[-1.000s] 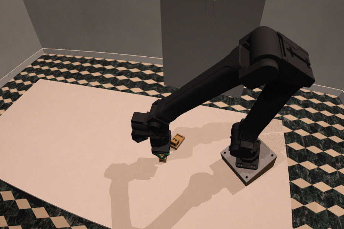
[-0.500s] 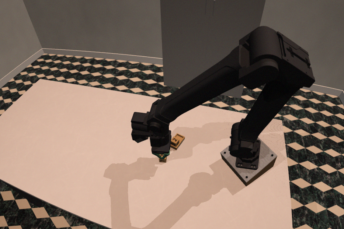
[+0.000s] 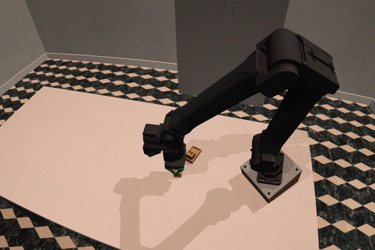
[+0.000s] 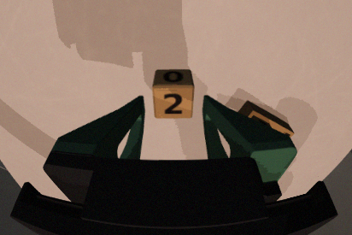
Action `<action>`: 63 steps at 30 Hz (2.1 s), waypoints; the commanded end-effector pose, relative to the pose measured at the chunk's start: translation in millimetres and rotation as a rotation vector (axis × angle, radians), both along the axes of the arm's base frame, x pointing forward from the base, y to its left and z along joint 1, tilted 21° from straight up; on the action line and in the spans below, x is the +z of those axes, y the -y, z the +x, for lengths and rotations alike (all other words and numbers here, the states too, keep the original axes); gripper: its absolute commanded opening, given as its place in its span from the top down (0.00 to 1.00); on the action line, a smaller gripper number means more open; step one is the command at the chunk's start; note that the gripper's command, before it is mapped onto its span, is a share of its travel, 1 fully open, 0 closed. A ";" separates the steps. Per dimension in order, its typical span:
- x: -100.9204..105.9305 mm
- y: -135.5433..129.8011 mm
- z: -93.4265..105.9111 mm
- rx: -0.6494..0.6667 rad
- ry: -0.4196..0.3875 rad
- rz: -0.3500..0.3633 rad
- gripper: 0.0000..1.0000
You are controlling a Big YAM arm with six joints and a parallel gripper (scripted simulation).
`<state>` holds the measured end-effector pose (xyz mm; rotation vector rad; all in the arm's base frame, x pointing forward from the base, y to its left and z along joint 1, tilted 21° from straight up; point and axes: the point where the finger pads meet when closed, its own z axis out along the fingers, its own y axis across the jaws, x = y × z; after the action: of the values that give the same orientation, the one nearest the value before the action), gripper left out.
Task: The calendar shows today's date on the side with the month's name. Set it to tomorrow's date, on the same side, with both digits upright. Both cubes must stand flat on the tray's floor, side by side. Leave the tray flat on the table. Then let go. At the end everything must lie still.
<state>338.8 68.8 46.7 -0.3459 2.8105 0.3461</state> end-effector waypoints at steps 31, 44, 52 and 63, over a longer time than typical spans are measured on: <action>-25.1 -10.2 0.6 0.005 -0.028 -0.002 0.55; -25.1 -10.2 0.6 0.005 -0.028 -0.002 0.55; -25.1 -10.2 0.6 0.005 -0.028 -0.002 0.55; -25.1 -10.3 0.6 0.005 -0.028 -0.002 0.74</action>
<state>343.3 74.2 28.3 -0.3456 2.8135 0.3476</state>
